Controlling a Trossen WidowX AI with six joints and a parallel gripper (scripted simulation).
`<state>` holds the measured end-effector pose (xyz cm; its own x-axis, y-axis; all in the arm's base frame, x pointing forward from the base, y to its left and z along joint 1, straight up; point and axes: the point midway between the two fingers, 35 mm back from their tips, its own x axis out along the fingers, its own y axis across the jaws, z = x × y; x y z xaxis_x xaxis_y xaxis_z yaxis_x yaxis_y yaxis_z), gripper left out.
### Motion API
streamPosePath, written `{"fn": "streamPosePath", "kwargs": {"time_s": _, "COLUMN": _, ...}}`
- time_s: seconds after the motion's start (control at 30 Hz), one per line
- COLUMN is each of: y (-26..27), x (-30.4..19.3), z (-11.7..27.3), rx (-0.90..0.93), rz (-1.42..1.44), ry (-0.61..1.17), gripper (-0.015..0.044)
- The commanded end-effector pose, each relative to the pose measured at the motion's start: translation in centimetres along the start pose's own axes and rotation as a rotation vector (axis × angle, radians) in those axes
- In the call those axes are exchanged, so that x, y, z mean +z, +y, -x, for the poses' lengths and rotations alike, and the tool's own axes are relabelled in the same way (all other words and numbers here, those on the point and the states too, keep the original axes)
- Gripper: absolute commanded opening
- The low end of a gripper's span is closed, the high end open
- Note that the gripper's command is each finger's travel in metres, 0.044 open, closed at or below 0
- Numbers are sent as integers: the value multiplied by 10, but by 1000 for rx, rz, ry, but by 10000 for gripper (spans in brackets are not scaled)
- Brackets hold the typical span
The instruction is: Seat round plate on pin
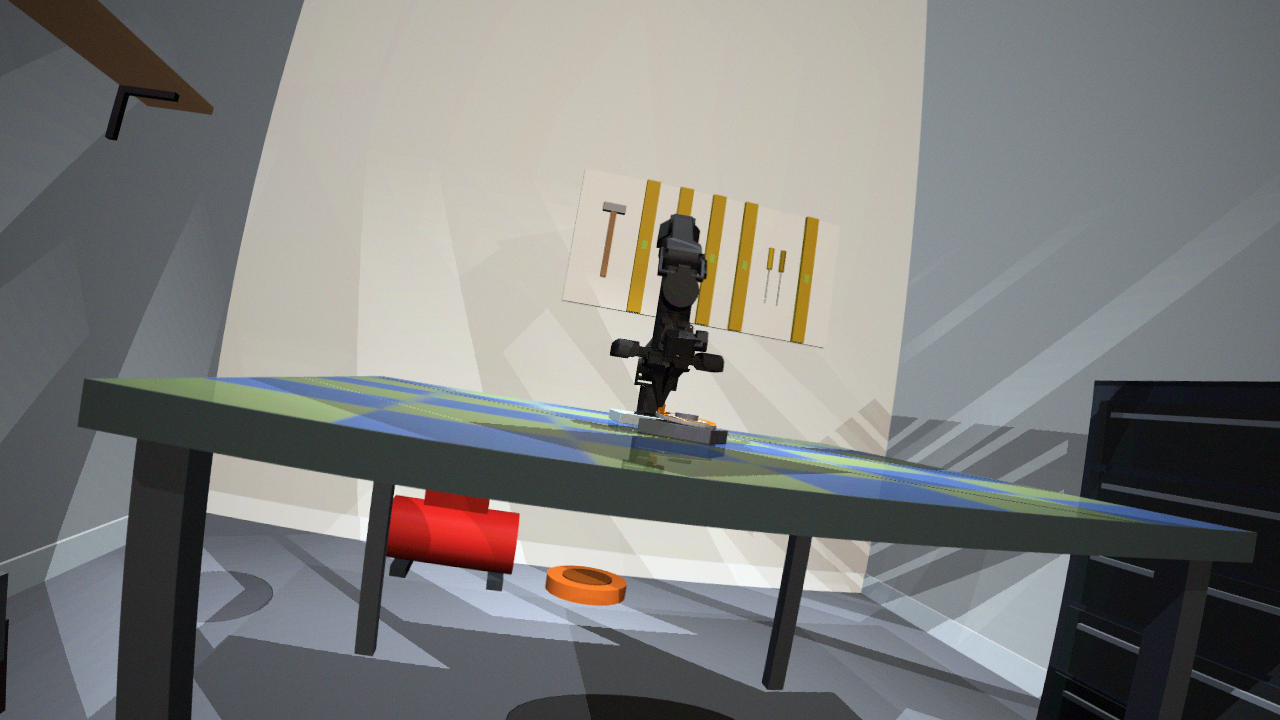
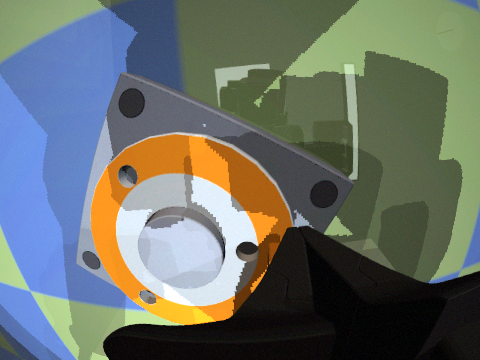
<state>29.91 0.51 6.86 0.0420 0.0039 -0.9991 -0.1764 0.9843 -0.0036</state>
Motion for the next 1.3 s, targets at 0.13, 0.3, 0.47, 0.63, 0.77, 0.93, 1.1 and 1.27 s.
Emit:
{"fn": "streamPosePath", "kwargs": {"time_s": 0.13, "y": -1, "x": -12, "z": -1, "rx": -4, "rz": 2, "ry": 11, "gripper": 0}}
{"fn": "streamPosePath", "kwargs": {"time_s": 0.3, "y": 0, "x": -15, "z": -1, "rx": -4, "rz": 2, "ry": 11, "gripper": 0}}
{"fn": "streamPosePath", "kwargs": {"time_s": 0.47, "y": 0, "x": -18, "z": -1, "rx": -3, "rz": 2, "ry": 11, "gripper": 0}}
{"fn": "streamPosePath", "kwargs": {"time_s": 0.63, "y": 0, "x": -21, "z": 0, "rx": -3, "rz": 2, "ry": 11, "gripper": 0}}
{"fn": "streamPosePath", "kwargs": {"time_s": 0.77, "y": 1, "x": -23, "z": 0, "rx": -3, "rz": 2, "ry": 12, "gripper": 0}}
{"fn": "streamPosePath", "kwargs": {"time_s": 0.93, "y": 2, "x": -25, "z": -1, "rx": -3, "rz": 2, "ry": 12, "gripper": 0}}
{"fn": "streamPosePath", "kwargs": {"time_s": 1.1, "y": 2, "x": -24, "z": 9, "rx": -3, "rz": 2, "ry": 12, "gripper": 0}}
{"fn": "streamPosePath", "kwargs": {"time_s": 1.27, "y": 2, "x": -25, "z": 34, "rx": -3, "rz": 2, "ry": 12, "gripper": 0}}
